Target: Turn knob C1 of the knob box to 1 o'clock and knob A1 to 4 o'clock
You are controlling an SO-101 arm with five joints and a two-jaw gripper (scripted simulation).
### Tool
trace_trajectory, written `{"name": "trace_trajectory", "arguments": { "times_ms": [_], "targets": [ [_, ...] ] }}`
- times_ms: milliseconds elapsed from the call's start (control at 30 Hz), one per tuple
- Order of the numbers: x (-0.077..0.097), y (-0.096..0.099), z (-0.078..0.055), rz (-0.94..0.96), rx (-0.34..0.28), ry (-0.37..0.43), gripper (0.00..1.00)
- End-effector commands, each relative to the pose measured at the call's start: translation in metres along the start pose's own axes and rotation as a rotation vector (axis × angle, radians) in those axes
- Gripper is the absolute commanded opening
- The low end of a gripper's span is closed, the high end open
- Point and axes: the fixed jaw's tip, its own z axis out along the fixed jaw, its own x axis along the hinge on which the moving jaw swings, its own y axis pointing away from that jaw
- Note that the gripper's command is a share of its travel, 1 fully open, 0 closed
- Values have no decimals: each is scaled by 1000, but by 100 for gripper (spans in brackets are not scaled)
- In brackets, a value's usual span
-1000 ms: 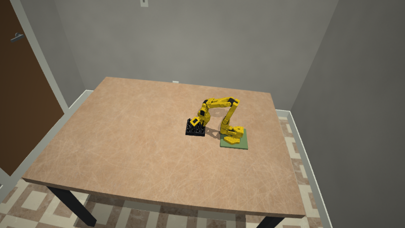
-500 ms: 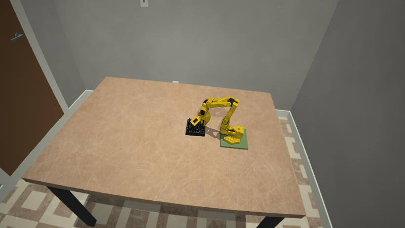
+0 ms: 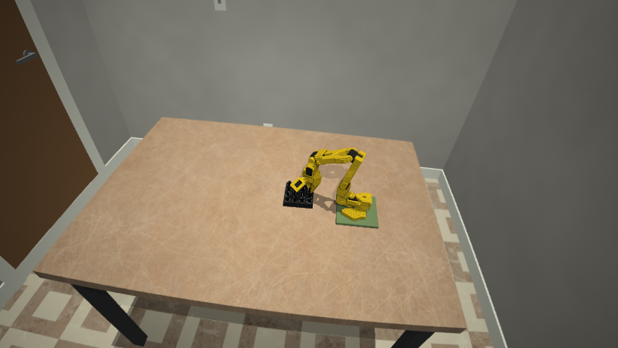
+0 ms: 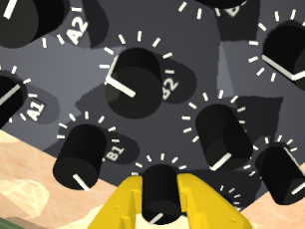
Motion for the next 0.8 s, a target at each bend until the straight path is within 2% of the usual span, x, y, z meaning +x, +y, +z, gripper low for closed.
{"name": "trace_trajectory", "arguments": {
  "times_ms": [0, 333, 767],
  "targets": [
    [3, 3, 3, 1, -30, 14, 2],
    [3, 3, 3, 1, -30, 14, 1],
    [2, 4, 3, 227, -28, 17, 1]
  ]
}}
